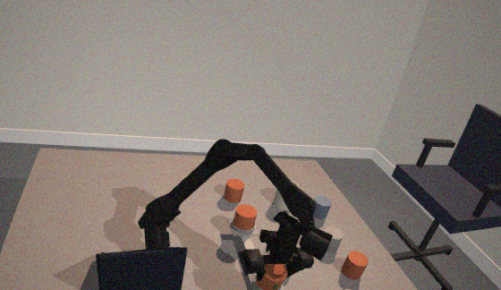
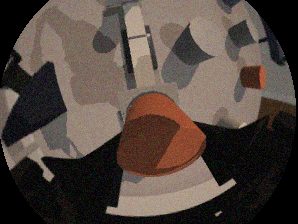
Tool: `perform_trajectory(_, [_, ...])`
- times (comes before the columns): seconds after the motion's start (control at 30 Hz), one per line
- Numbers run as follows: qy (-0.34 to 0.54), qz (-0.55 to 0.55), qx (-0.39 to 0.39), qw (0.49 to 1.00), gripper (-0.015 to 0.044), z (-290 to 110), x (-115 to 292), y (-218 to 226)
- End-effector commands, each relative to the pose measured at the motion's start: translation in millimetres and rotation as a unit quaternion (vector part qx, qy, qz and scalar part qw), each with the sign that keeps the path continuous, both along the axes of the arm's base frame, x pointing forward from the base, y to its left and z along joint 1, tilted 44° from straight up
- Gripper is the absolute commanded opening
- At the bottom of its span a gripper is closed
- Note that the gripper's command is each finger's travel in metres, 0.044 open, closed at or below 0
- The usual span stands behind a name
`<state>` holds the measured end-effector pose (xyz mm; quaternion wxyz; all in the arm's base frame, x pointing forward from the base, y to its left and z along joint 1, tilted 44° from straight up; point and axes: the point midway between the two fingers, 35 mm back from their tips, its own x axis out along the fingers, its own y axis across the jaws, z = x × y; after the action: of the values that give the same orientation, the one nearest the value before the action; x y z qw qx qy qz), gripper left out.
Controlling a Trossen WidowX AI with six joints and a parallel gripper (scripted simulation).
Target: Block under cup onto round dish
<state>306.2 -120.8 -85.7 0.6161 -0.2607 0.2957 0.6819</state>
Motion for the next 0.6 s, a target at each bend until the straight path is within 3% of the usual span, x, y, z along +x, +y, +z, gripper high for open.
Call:
perform_trajectory(0.0, [-0.009, -0.002, -0.009, 1.000, 0.0000, 4.2, 4.7, -10.1])
perform_trajectory(0.57, [-0.009, -0.002, -0.009, 1.000, 0.0000, 19.9, 7.2, -25.3])
